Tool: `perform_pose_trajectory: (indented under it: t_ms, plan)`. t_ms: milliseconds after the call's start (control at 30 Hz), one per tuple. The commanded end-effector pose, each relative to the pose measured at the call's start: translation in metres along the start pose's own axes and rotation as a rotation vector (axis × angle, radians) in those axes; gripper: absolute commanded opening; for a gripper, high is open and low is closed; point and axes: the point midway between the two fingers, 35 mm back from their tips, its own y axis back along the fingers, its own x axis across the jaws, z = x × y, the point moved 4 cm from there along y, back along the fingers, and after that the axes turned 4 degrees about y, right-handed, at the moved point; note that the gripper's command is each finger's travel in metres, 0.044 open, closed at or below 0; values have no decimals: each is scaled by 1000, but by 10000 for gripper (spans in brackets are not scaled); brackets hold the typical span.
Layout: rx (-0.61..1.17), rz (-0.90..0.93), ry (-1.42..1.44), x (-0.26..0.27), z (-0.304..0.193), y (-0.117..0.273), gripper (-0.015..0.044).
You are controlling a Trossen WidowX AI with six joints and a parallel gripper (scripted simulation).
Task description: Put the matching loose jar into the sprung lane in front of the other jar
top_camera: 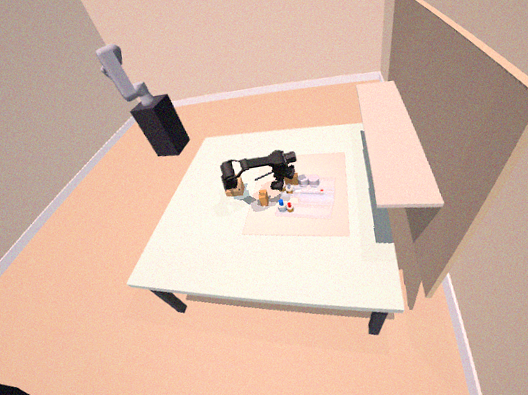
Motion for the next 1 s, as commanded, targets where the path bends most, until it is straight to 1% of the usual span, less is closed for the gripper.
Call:
perform_pose_trajectory:
  t_ms: [0,967]
  plan:
    - [-23,-5,-11,-1,8,3,0]
    - [-24,-5,-12,-4,21,6,0]
